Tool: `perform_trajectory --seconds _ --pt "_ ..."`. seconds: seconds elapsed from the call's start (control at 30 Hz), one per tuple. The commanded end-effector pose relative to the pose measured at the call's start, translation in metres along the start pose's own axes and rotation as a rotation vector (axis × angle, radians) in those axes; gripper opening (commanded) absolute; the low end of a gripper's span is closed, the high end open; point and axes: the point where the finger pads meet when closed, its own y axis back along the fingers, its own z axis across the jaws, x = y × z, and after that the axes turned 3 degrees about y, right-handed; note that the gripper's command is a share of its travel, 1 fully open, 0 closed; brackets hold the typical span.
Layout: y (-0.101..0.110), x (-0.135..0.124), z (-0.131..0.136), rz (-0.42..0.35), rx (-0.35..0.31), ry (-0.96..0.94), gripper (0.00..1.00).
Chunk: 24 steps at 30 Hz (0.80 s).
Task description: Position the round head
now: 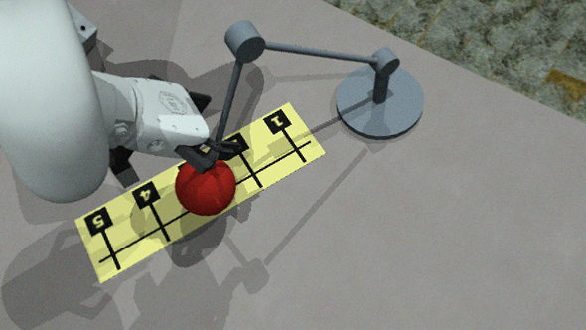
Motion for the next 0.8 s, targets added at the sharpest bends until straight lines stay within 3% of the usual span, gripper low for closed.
perform_trajectory --seconds 0.0,0.07,0.57,0.77 --pt "0.0 0.0 -0.001 0.0 0.001 0.001 1.0" --pt "0.0 0.0 -0.001 0.0 0.001 0.001 1.0" --pt "0.065 0.0 0.0 0.0 0.001 0.001 1.0" --pt "0.081 0.0 0.0 0.0 0.001 0.001 1.0"
